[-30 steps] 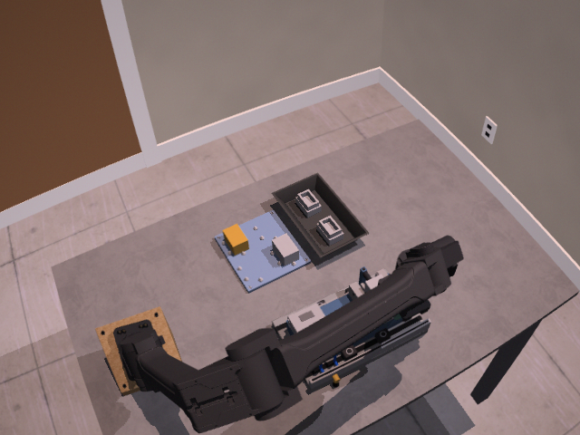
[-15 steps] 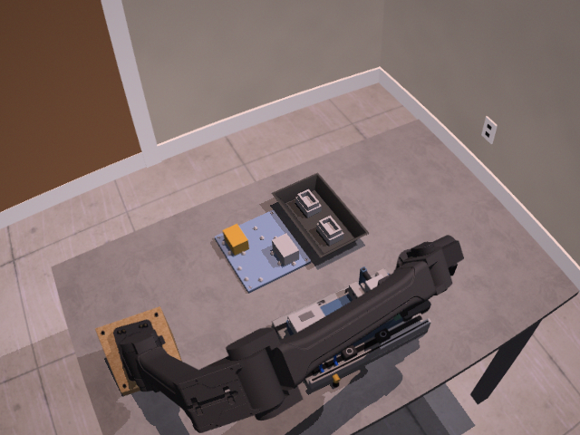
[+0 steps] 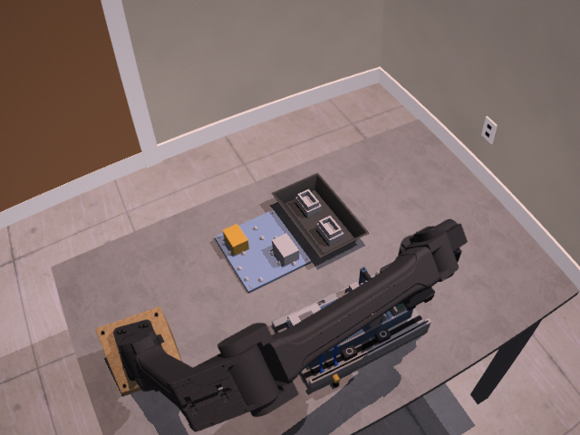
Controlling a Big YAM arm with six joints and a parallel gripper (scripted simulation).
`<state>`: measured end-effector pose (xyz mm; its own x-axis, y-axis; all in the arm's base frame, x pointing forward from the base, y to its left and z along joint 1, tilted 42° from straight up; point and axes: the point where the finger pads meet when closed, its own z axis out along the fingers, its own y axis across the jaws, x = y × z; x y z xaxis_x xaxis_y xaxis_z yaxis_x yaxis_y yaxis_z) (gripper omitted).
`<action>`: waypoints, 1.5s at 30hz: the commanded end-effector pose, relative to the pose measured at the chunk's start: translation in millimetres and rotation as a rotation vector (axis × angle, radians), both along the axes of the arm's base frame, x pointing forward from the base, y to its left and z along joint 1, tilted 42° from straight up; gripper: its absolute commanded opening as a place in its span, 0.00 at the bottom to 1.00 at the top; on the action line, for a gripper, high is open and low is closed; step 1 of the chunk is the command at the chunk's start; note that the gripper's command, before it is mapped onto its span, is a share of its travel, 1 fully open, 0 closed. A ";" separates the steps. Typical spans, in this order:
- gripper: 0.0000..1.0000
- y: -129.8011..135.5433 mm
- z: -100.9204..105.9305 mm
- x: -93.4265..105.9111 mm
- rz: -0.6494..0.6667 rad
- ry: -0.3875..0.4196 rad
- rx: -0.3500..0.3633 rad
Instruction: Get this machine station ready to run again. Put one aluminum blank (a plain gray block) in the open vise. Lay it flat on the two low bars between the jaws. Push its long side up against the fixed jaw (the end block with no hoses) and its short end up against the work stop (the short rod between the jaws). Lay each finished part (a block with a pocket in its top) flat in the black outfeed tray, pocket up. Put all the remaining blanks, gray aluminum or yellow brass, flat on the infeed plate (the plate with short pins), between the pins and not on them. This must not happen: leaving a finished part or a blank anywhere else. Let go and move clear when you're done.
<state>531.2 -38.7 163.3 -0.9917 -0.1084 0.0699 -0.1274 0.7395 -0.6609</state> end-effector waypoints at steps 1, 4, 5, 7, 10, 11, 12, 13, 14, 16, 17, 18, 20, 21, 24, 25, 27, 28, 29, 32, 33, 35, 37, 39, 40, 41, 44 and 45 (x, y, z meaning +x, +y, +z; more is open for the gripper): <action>0.00 25.8 34.8 14.0 0.014 -0.073 0.012; 0.00 29.8 34.7 14.1 0.014 -0.065 0.010; 0.00 31.6 35.0 14.1 0.014 -0.062 0.010; 0.00 34.9 35.8 14.1 0.014 -0.057 0.009; 0.00 38.8 37.4 14.0 0.014 -0.052 0.009; 0.00 39.8 37.8 14.0 0.013 -0.050 0.009; 0.00 40.7 38.2 14.0 0.013 -0.049 0.008; 0.00 41.3 38.5 14.0 0.013 -0.049 0.008; 0.00 41.9 39.1 14.0 0.013 -0.049 0.008; 0.00 42.5 40.7 13.8 0.013 -0.050 0.009; 0.00 42.7 41.6 13.7 0.013 -0.052 0.009; 0.00 42.7 41.6 13.7 0.013 -0.052 0.009; 0.00 42.8 42.5 13.5 0.013 -0.053 0.009; 0.00 42.8 43.2 13.5 0.013 -0.055 0.009; 0.00 42.7 44.7 13.3 0.013 -0.057 0.010; 0.00 42.7 45.1 13.2 0.013 -0.058 0.010; 0.00 42.7 45.6 13.1 0.013 -0.059 0.010; 0.00 42.7 45.8 13.1 0.013 -0.060 0.010; 0.00 42.7 46.0 13.1 0.013 -0.060 0.010; 0.00 42.7 46.4 13.0 0.013 -0.061 0.011; 0.00 42.7 46.5 13.0 0.013 -0.061 0.011; 0.00 42.7 46.6 13.0 0.013 -0.061 0.011; 0.00 42.7 46.7 13.0 0.013 -0.061 0.011; 0.00 42.7 46.8 13.0 0.013 -0.061 0.011; 0.00 42.7 46.8 13.0 0.013 -0.062 0.011; 0.00 42.7 46.9 13.0 0.013 -0.062 0.011; 0.00 42.7 47.0 12.9 0.013 -0.062 0.011; 0.00 42.7 47.0 12.9 0.013 -0.062 0.011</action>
